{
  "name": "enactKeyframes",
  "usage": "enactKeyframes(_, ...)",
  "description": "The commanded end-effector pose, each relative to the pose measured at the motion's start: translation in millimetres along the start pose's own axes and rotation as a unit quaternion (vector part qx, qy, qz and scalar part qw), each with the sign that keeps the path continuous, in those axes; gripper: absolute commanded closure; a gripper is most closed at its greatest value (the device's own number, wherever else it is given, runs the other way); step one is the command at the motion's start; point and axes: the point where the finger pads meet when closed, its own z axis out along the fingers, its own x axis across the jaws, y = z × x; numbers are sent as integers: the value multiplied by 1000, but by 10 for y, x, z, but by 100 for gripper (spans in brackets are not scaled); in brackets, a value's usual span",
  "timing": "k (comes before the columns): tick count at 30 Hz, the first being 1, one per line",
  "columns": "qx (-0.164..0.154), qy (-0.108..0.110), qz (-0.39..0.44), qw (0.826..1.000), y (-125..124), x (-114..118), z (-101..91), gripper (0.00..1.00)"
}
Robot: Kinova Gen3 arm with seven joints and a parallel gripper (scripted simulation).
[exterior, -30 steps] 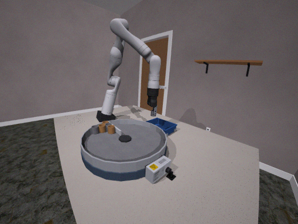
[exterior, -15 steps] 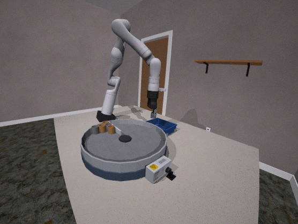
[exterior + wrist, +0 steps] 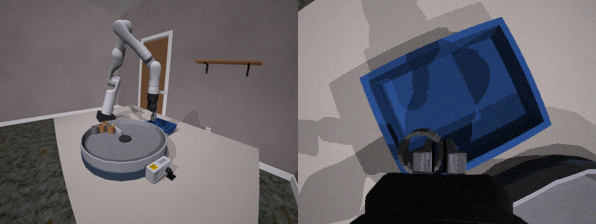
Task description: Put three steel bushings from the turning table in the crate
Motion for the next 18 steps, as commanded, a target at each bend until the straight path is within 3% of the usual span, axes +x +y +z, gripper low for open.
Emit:
enactKeyframes(1,2,2,1,1000,-9,14,15,100)
enactKeyframes(18,3,2,2,1000,-17,20,70,100)
